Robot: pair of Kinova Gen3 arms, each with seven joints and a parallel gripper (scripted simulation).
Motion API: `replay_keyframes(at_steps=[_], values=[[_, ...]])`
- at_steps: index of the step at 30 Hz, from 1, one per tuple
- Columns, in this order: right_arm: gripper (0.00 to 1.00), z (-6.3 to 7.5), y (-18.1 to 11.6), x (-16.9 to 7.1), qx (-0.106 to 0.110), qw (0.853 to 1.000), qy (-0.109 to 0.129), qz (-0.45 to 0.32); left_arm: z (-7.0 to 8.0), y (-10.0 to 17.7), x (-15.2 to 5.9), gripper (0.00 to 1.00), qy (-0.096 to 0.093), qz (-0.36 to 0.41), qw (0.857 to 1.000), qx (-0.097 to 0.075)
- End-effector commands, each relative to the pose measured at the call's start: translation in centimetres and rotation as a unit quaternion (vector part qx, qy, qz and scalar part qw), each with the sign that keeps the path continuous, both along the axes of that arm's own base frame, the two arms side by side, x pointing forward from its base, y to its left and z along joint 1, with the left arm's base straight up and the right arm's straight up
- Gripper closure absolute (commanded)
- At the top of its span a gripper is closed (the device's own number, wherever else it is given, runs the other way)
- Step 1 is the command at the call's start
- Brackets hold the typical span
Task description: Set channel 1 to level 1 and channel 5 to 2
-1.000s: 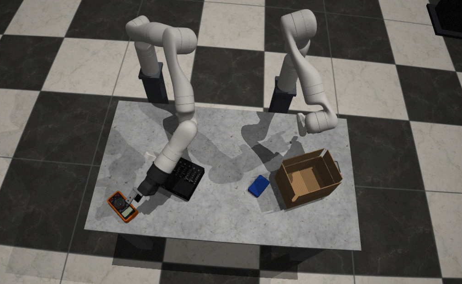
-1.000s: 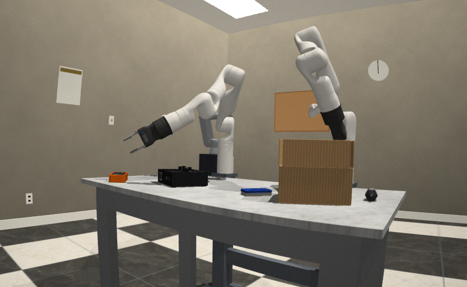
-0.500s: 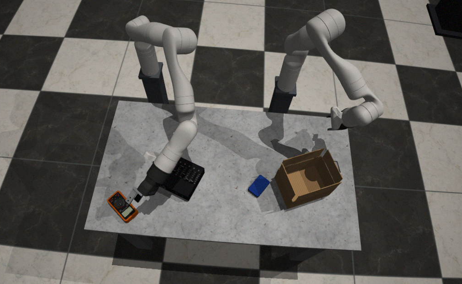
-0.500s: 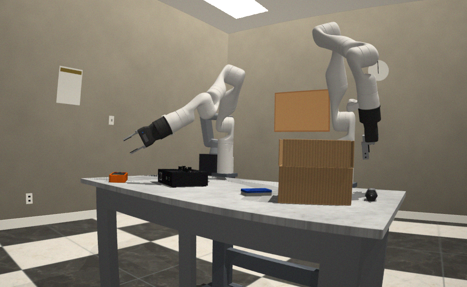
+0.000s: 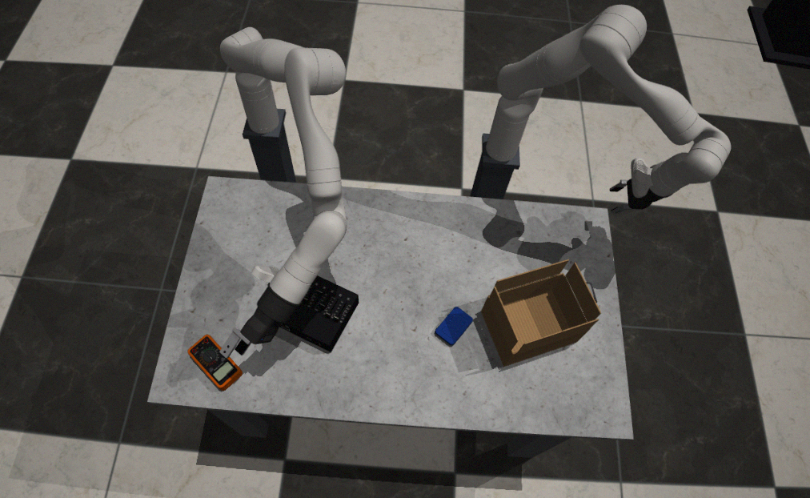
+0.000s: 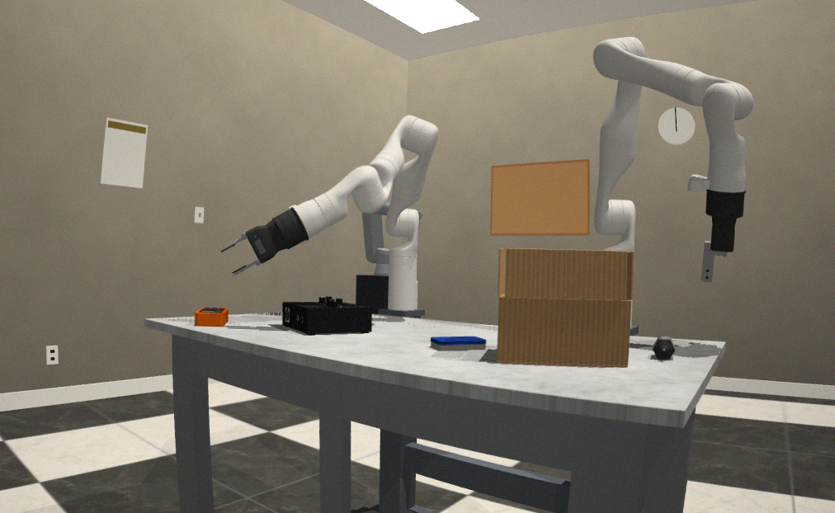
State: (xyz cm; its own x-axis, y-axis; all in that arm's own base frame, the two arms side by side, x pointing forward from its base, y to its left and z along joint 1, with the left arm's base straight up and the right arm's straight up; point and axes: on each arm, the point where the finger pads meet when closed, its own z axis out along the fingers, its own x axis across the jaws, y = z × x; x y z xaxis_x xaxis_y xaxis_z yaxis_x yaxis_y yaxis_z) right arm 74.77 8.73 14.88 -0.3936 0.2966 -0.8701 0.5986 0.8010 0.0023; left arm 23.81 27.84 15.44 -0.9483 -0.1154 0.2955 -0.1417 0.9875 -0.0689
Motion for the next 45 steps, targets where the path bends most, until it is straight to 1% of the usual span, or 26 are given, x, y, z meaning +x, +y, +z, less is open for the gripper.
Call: replay_keyframes(at_steps=[1, 7, 14, 16, 23, 31, 33, 39, 45], values=[[0.0, 0.2, 0.0, 0.0, 0.0, 1.0, -0.001, 0.0, 0.2, 2.6, -1.9, 0.0, -0.025, 0.009, 1.0, -0.008], [0.0, 0.2, 0.0, 0.0, 0.0, 1.0, -0.001, 0.0, 0.6, 6.0, -5.7, 0.0, -0.058, 0.002, 0.998, -0.011], [0.0, 0.2, 0.0, 0.0, 0.0, 1.0, -0.001, 0.0, 1.0, 9.1, -10.3, 0.0, -0.09, -0.007, 0.996, -0.005], [0.0, 0.2, 0.0, 0.0, 0.0, 1.0, -0.001, 0.0, 1.0, 9.1, -10.3, 0.0, -0.09, -0.007, 0.996, -0.005], [0.0, 0.2, 0.0, 0.0, 0.0, 1.0, -0.001, 0.0, 1.4, 11.4, -14.7, 0.0, -0.113, -0.017, 0.993, 0.006], [0.0, 0.2, 0.0, 0.0, 0.0, 1.0, -0.001, 0.0, 1.9, 13.0, -19.1, 0.0, -0.13, -0.026, 0.991, 0.021], [0.0, 0.2, 0.0, 0.0, 0.0, 1.0, -0.001, 0.0, 1.9, 13.0, -19.1, 0.0, -0.13, -0.026, 0.991, 0.021], [0.0, 0.2, 0.0, 0.0, 0.0, 1.0, -0.001, 0.0, 2.1, 13.8, -21.7, 0.0, -0.138, -0.031, 0.989, 0.031], [0.0, 0.2, 0.0, 0.0, 0.0, 1.0, -0.001, 0.0, 2.3, 14.2, -23.7, 0.0, -0.142, -0.035, 0.988, 0.039]])
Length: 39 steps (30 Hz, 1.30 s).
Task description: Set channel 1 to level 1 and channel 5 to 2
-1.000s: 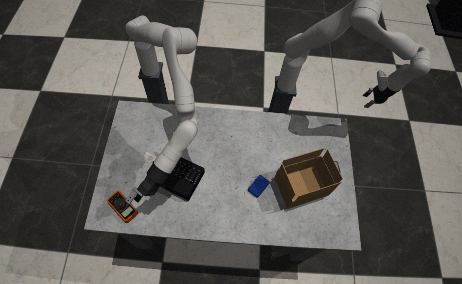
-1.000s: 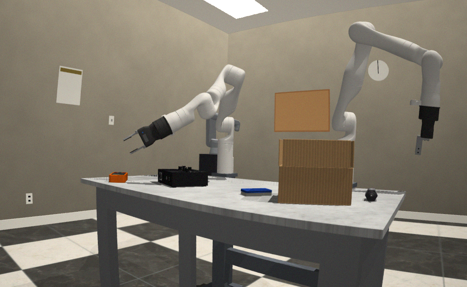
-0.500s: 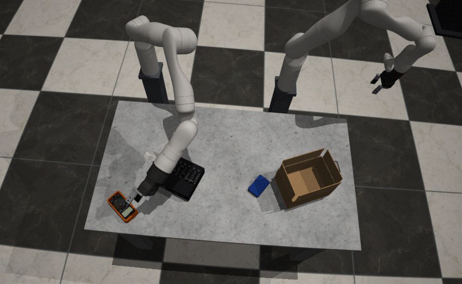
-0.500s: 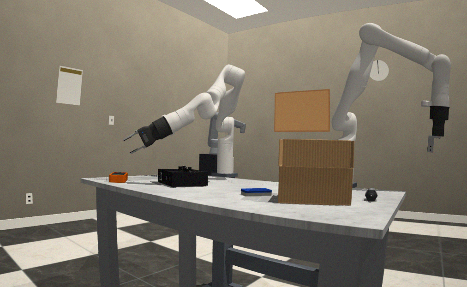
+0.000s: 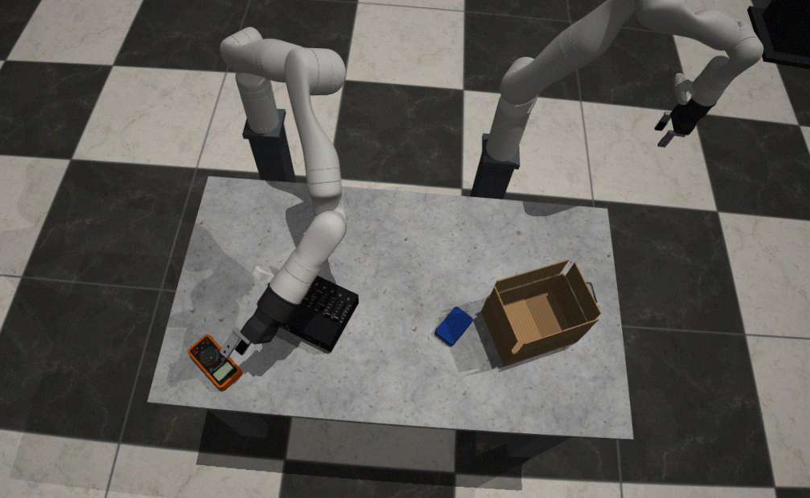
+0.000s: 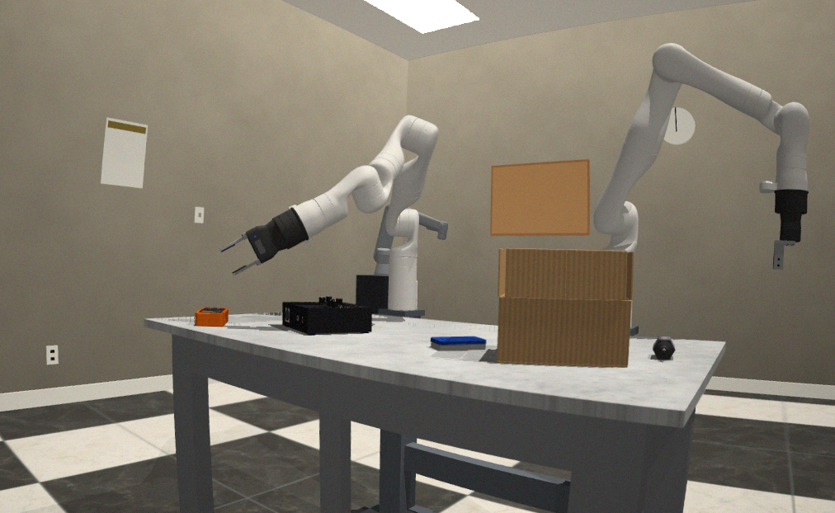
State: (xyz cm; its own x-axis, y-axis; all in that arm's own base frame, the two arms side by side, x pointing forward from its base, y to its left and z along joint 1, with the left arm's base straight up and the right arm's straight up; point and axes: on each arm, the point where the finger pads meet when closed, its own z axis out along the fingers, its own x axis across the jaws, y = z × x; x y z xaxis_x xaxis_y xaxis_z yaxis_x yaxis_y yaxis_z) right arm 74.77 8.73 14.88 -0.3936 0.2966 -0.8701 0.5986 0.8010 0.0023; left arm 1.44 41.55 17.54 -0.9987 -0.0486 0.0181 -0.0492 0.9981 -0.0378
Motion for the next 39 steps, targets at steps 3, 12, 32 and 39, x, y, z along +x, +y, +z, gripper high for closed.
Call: replay_keyframes(at_steps=[3, 12, 32, 39], values=[[0.0, 0.2, 0.0, 0.0, 0.0, 1.0, -0.001, 0.0, 0.3, 0.6, -2.1, 0.0, -0.005, 0.004, 1.0, 0.013], [0.0, 0.2, 0.0, 0.0, 0.0, 1.0, -0.001, 0.0, 0.4, 0.8, -3.2, 0.0, -0.007, 0.002, 1.0, 0.017], [0.0, 0.2, 0.0, 0.0, 0.004, 1.0, -0.002, -0.004, 0.5, 0.9, -3.6, 0.0, -0.008, 0.001, 1.0, 0.019], [0.0, 0.2, -0.3, -0.2, 0.023, 0.999, -0.007, -0.03, 0.5, 0.9, -3.6, 0.0, -0.008, 0.001, 1.0, 0.019]])
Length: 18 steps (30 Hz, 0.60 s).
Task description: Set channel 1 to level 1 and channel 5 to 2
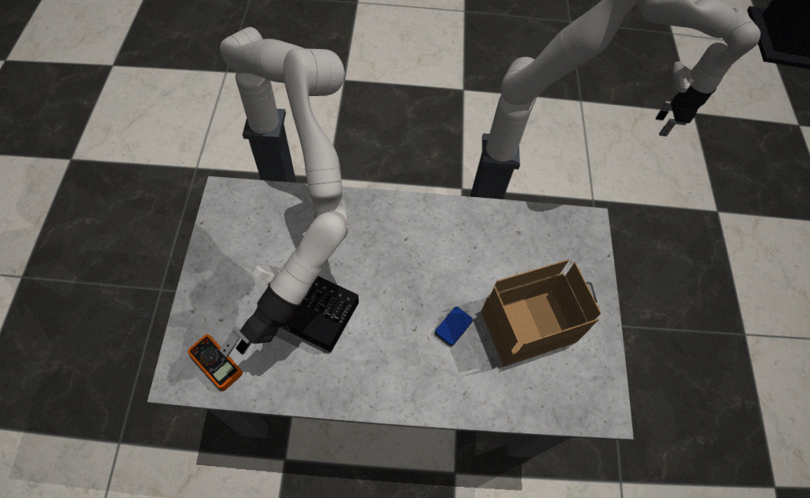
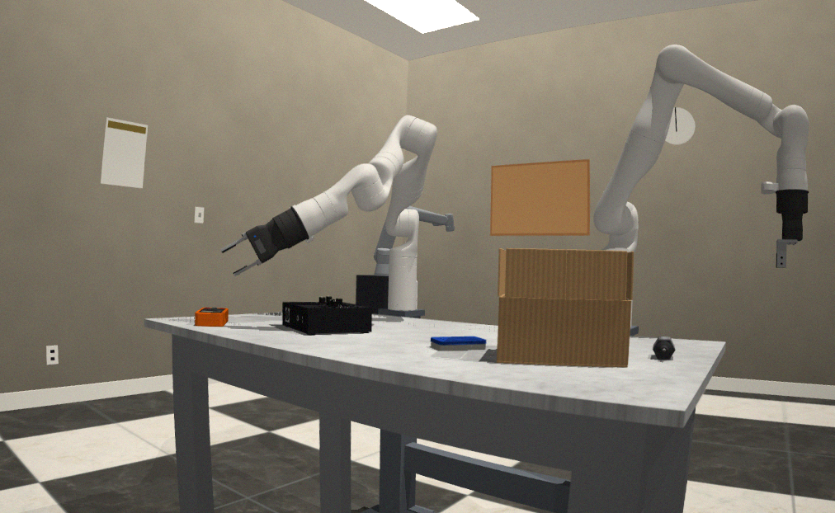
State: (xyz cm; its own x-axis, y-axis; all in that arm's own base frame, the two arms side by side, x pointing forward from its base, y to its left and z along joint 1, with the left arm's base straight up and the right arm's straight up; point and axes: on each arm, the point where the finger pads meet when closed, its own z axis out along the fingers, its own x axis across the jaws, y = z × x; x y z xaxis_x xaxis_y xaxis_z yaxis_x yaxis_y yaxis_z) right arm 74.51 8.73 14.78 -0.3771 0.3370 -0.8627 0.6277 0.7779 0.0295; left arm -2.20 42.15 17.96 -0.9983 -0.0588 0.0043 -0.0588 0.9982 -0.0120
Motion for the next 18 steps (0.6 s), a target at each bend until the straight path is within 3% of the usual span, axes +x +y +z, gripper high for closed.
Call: replay_keyframes(at_steps=[1, 8, 14, 15, 18], values=[[0.0, 0.3, -0.3, -0.1, 0.015, 1.0, -0.005, -0.02, 0.1, 0.3, 0.0, 0.0, -0.002, -0.004, 1.0, 0.006], [0.0, 0.0, -0.5, -1.6, 0.089, 0.99, -0.008, -0.111, 0.1, 0.3, 0.0, 0.0, -0.002, -0.004, 1.0, 0.006], [0.0, -0.7, 0.7, -4.0, 0.174, 0.963, 0.011, -0.203, 0.1, 0.3, 0.0, 0.0, -0.002, -0.004, 1.0, 0.006], [0.0, -0.8, 0.9, -4.3, 0.184, 0.96, 0.014, -0.213, 0.1, 0.3, 0.0, 0.0, -0.002, -0.004, 1.0, 0.006], [0.0, -0.8, 0.9, -4.3, 0.184, 0.96, 0.014, -0.213, 0.1, 0.3, 0.0, 0.0, -0.002, -0.004, 1.0, 0.006]])
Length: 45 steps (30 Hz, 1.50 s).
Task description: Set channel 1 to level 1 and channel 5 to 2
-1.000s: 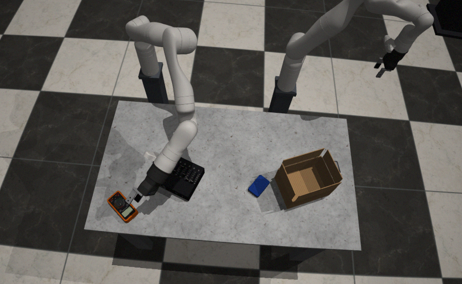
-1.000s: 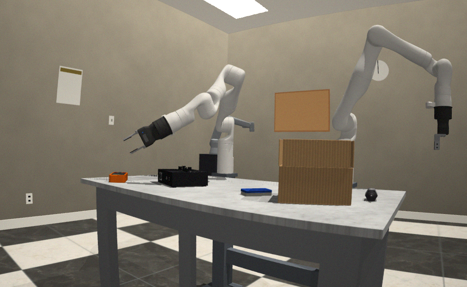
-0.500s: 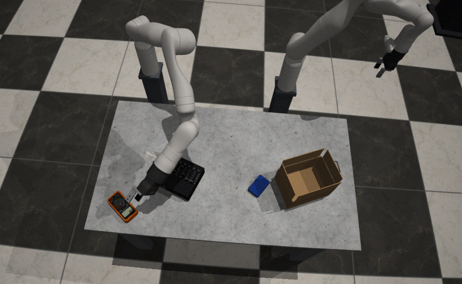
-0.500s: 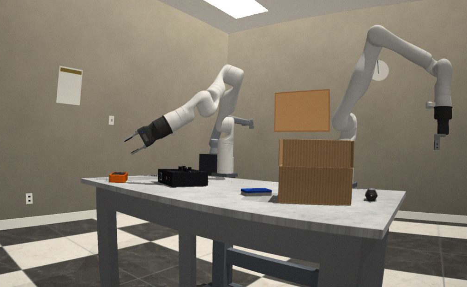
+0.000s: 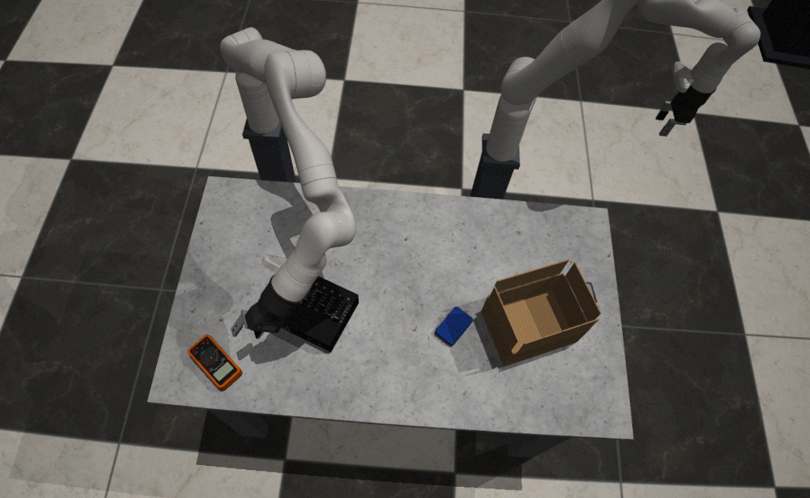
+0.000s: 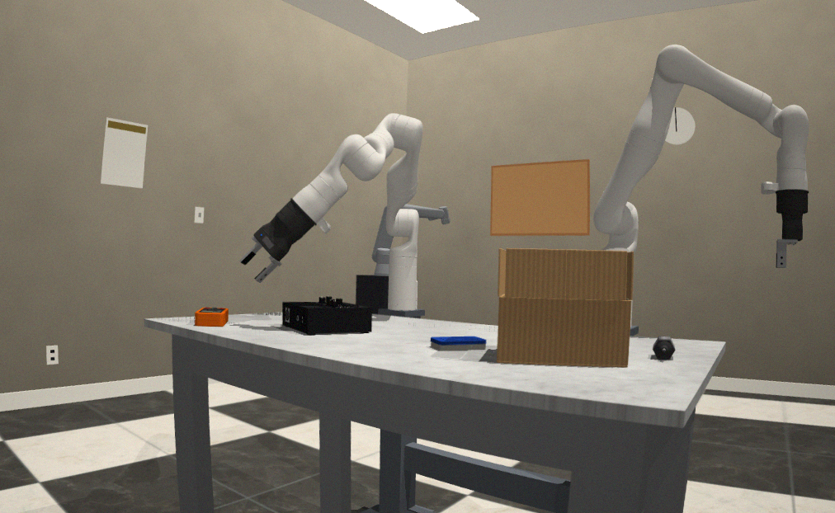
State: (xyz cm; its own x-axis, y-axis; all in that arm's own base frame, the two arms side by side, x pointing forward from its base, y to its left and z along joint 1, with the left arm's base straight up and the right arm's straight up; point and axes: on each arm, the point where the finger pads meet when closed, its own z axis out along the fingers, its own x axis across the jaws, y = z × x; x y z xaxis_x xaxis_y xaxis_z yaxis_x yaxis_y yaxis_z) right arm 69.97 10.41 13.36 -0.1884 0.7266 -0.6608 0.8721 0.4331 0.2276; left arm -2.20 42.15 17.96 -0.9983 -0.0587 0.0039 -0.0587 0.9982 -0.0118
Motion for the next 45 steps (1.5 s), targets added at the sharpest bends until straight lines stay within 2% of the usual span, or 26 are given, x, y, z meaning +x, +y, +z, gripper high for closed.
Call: replay_keyframes(at_steps=[1, 8, 9, 10, 14, 16, 20, 23, 29, 45], values=[[0.0, 0.5, -0.3, -0.3, 0.027, 0.999, 0.009, -0.038, 0.1, 0.3, 0.0, 0.0, -0.002, -0.004, 1.0, 0.006], [0.0, 0.7, 4.2, -4.0, 0.152, 0.978, 0.065, -0.126, 0.1, 0.3, 0.0, 0.0, -0.002, -0.004, 1.0, 0.006], [0.0, 0.8, 4.6, -4.3, 0.162, 0.975, 0.071, -0.131, 0.1, 0.3, 0.0, 0.0, -0.002, -0.004, 1.0, 0.006], [0.0, 0.8, 4.6, -4.3, 0.162, 0.975, 0.071, -0.131, 0.1, 0.3, 0.0, 0.0, -0.002, -0.004, 1.0, 0.006], [0.0, 2.1, 7.8, -6.3, 0.229, 0.954, 0.111, -0.161, 0.1, 0.3, 0.0, 0.0, -0.002, -0.004, 1.0, 0.006], [0.0, 2.1, 7.8, -6.3, 0.229, 0.954, 0.111, -0.161, 0.1, 0.3, 0.0, 0.0, -0.002, -0.004, 1.0, 0.006], [0.0, 3.8, 10.3, -7.9, 0.279, 0.933, 0.145, -0.175, 0.1, 0.3, 0.0, 0.0, -0.002, -0.004, 1.0, 0.006], [0.0, 4.9, 11.6, -8.8, 0.305, 0.921, 0.164, -0.179, 0.1, 0.3, 0.0, 0.0, -0.002, -0.004, 1.0, 0.006], [0.0, 6.1, 12.8, -9.6, 0.328, 0.909, 0.181, -0.181, 0.1, 0.3, 0.0, 0.0, -0.002, -0.004, 1.0, 0.006], [0.0, 6.2, 12.9, -9.6, 0.33, 0.908, 0.183, -0.181, 0.1, 0.3, 0.0, 0.0, -0.002, -0.004, 1.0, 0.006]])
